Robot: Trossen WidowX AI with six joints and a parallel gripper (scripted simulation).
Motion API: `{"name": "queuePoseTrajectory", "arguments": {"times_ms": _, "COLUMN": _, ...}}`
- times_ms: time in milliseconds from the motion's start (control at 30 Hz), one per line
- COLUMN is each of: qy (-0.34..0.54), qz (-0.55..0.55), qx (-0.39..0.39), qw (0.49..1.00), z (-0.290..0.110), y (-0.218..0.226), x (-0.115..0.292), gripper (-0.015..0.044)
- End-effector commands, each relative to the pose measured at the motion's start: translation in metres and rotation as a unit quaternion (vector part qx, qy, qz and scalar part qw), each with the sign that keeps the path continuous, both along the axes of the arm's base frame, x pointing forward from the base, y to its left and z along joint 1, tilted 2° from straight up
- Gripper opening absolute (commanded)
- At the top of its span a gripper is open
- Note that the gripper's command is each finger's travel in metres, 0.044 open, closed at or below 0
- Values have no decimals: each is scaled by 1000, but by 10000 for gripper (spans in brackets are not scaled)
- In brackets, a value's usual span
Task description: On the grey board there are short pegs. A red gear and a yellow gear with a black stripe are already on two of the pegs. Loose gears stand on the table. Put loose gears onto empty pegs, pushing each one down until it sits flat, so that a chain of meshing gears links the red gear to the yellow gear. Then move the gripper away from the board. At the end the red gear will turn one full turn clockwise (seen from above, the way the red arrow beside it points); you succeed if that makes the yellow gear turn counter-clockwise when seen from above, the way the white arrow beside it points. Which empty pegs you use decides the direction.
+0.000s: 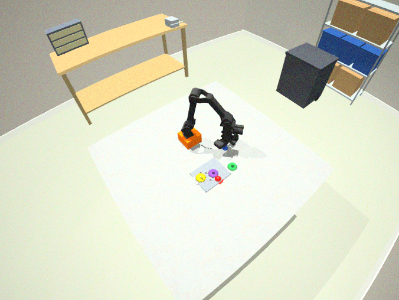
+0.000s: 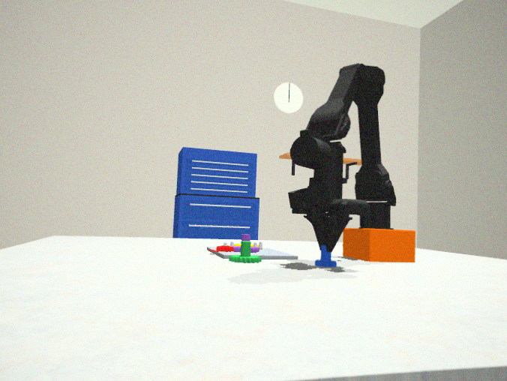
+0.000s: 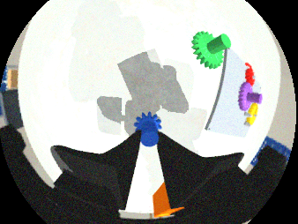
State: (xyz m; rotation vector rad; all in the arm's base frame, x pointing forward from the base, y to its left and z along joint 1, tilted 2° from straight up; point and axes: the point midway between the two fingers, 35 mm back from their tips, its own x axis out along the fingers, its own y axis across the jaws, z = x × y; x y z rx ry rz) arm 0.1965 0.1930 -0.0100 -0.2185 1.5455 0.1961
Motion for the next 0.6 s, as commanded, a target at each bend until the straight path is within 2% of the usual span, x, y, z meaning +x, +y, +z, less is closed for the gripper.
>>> {"name": "queuePoseTrajectory", "arguments": {"times_ms": 0, "qy": 0, "qz": -1, "qx": 0, "qw": 1000, "z": 0, "y": 0, "x": 0, "gripper": 0}}
{"name": "queuePoseTrajectory", "arguments": {"times_ms": 567, "qy": 0, "qz": -1, "qx": 1, "qw": 1000, "z": 43, "y": 7, "x": 5, "gripper": 0}}
